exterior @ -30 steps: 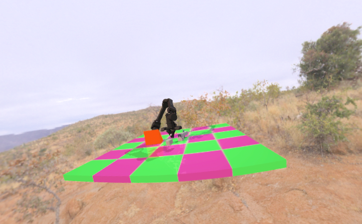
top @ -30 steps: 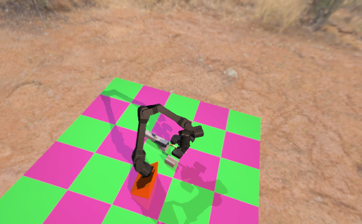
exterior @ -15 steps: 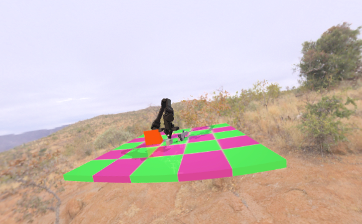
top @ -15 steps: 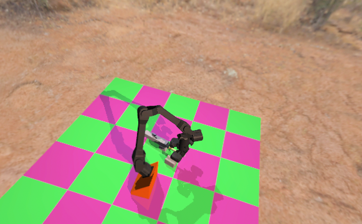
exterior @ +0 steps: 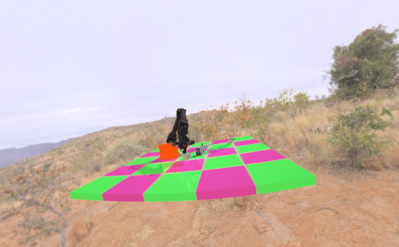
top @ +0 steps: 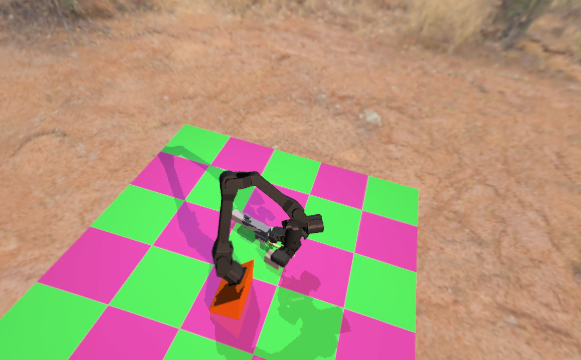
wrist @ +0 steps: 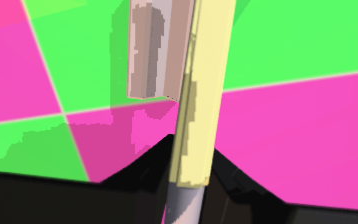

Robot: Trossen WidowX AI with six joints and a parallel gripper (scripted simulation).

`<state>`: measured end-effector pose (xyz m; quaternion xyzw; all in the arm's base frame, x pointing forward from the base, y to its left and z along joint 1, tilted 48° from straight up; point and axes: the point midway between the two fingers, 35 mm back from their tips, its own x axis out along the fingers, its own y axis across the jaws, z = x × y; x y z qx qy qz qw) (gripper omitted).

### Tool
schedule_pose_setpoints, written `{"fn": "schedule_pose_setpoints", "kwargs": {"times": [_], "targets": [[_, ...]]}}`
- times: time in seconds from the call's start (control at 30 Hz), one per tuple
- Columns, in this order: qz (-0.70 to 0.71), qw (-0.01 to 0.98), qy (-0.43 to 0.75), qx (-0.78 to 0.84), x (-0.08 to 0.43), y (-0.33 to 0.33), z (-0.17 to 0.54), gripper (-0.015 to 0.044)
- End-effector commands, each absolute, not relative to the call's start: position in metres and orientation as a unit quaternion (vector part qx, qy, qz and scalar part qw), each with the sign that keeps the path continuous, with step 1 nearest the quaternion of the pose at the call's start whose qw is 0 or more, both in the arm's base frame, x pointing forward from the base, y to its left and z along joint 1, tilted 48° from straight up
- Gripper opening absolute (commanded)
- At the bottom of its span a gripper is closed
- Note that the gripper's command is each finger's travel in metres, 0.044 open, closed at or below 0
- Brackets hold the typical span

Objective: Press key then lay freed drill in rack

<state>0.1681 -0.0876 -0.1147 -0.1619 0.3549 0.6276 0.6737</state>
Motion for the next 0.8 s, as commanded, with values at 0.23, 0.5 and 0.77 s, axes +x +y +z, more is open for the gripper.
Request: {"fn": "schedule_pose_setpoints", "kwargs": {"times": [0.23, 0.5, 0.77], "targets": [[0.629, 0.672, 0.355, -0.164, 0.153, -0.083, -0.113, 0.0000], [0.629, 0.672, 0.355, -0.164, 0.155, -0.074, -0.123, 0.0000], [0.629, 0.672, 0.355, -0.164, 0.154, -0.068, -0.127, 0.0000]]}}
